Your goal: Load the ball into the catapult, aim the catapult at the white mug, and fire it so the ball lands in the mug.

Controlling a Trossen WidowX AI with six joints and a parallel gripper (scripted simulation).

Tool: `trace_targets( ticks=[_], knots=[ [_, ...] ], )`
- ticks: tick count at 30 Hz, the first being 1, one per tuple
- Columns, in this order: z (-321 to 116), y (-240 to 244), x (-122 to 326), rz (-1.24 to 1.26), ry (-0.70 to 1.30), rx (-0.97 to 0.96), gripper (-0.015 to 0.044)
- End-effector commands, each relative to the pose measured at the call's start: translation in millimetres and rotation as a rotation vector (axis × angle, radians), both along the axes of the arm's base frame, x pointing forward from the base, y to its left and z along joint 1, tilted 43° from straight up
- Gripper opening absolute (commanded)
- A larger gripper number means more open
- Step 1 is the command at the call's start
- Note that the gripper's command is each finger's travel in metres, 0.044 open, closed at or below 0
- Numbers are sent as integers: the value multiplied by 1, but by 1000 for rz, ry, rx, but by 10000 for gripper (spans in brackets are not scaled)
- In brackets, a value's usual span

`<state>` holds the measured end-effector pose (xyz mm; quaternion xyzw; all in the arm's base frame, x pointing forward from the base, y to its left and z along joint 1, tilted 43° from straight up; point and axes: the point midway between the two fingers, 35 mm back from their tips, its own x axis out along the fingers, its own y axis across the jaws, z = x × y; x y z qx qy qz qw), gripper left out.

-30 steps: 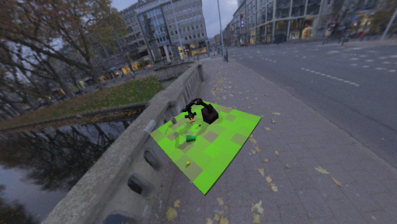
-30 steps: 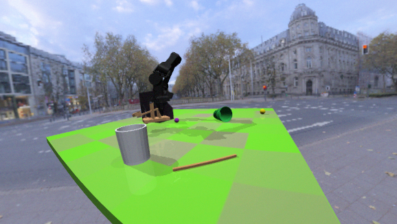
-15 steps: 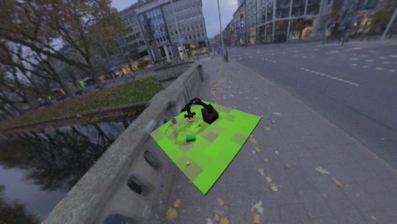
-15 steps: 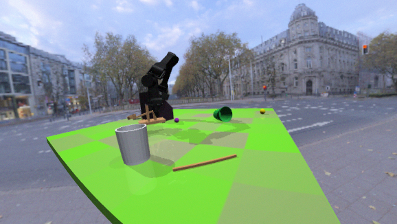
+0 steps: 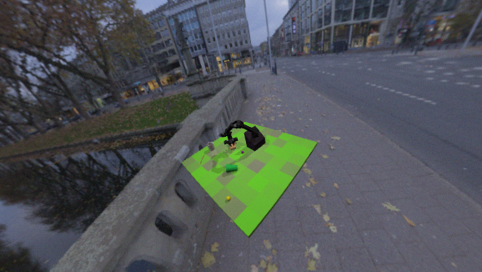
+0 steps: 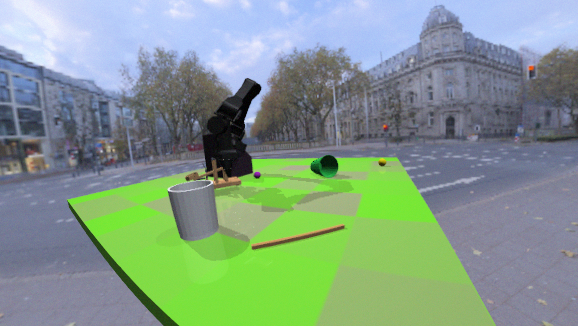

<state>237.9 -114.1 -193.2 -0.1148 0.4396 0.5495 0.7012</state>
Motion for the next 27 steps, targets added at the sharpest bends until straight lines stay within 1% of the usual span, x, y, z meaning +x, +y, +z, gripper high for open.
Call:
trace_targets(
  ticks=[1,11,17,27],
  knots=[
    [-4,3,2,-7,-5,-4,0],
    [-16,14,1,-7,-4,-2,0],
    [-13,12,0,0,0,1,0],
    [-13,12,0,0,0,1,263]
  ],
)
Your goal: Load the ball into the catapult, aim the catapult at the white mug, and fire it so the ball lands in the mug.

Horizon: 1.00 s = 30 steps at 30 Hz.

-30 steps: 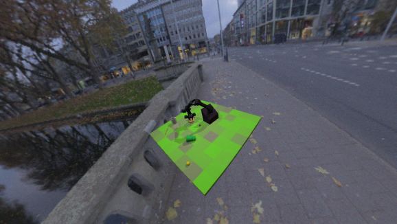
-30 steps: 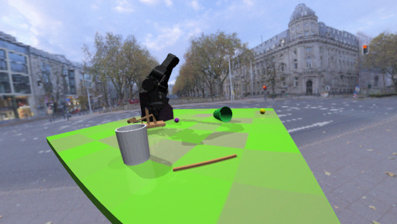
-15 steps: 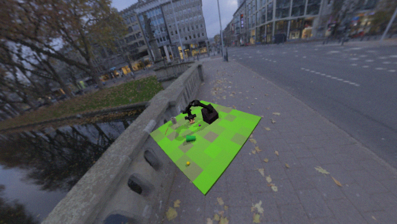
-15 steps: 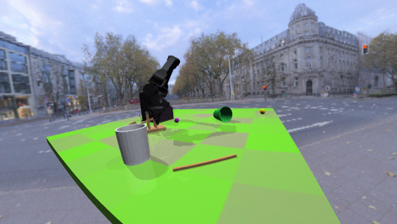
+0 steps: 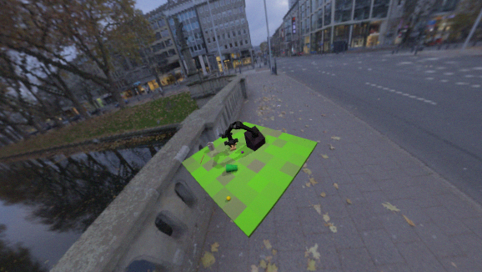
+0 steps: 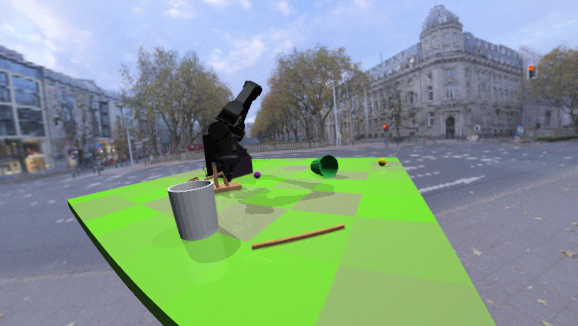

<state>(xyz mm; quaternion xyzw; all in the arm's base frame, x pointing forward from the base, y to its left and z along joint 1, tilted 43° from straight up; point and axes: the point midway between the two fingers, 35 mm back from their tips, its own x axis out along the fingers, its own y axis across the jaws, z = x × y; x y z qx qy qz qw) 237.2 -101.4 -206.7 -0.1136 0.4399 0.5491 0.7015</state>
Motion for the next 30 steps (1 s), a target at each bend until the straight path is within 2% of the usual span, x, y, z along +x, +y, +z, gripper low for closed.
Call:
trace_targets(
  ticks=[1,5,7,11,13,24,28,30],
  knots=[
    [0,0,0,2,-1,-1,289],
    [2,-2,1,2,-1,-1,394],
    [16,-17,2,1,0,-3,440],
    [66,-61,-1,0,3,-3,440],
    [75,-68,-2,0,3,-3,440],
    [69,-65,-4,-10,1,-7,440],
    [38,-36,-3,-11,0,-6,440],
    [36,-35,-3,-11,0,-5,440]
  ],
)
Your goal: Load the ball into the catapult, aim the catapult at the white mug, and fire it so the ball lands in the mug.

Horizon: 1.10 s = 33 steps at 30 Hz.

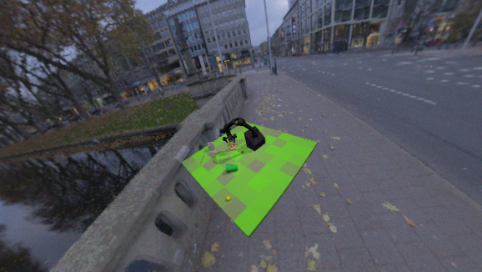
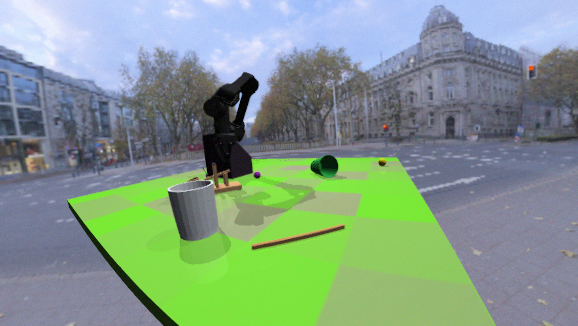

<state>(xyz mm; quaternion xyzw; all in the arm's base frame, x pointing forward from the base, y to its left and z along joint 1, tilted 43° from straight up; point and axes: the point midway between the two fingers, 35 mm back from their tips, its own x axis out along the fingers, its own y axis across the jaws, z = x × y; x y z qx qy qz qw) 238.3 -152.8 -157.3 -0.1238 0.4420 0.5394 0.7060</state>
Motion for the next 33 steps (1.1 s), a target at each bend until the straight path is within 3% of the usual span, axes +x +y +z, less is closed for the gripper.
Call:
trace_targets(
  ticks=[1,33],
  knots=[
    [-13,17,-4,-1,14,19,440],
    [-48,48,-3,-1,13,20,440]
  ],
)
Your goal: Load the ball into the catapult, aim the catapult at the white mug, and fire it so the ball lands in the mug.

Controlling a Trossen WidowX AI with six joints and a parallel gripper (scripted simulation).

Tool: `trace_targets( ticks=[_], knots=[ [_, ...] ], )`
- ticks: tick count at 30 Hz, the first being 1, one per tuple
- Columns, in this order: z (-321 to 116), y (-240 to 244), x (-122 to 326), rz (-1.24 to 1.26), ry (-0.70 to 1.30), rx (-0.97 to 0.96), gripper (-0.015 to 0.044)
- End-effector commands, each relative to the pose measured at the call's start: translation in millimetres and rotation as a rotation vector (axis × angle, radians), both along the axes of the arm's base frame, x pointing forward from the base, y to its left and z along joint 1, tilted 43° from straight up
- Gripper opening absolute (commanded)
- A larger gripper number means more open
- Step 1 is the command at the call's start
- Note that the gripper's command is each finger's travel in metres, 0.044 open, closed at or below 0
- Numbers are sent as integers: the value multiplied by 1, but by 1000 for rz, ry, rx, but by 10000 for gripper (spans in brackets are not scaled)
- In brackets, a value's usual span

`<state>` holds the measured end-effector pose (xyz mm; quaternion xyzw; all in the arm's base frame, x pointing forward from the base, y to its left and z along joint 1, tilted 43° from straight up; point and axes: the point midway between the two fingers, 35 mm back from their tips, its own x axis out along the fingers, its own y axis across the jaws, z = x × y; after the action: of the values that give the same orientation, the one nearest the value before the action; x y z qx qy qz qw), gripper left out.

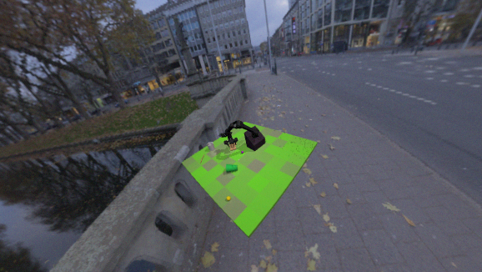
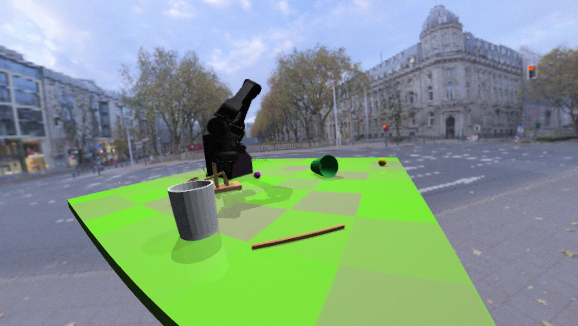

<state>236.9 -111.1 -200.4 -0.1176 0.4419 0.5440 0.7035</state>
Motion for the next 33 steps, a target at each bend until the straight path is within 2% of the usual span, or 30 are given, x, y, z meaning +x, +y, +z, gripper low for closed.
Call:
trace_targets(
  ticks=[1,8,20,25,29,33],
  knots=[
    [-6,7,-1,-4,4,8,440],
    [-10,11,-2,-4,4,9,440],
    [-8,8,-1,1,2,3,125],
    [-8,8,-1,1,2,3,92],
    [20,-18,-2,2,4,2,0],
    [29,-25,-3,2,4,2,0]
  ],
)
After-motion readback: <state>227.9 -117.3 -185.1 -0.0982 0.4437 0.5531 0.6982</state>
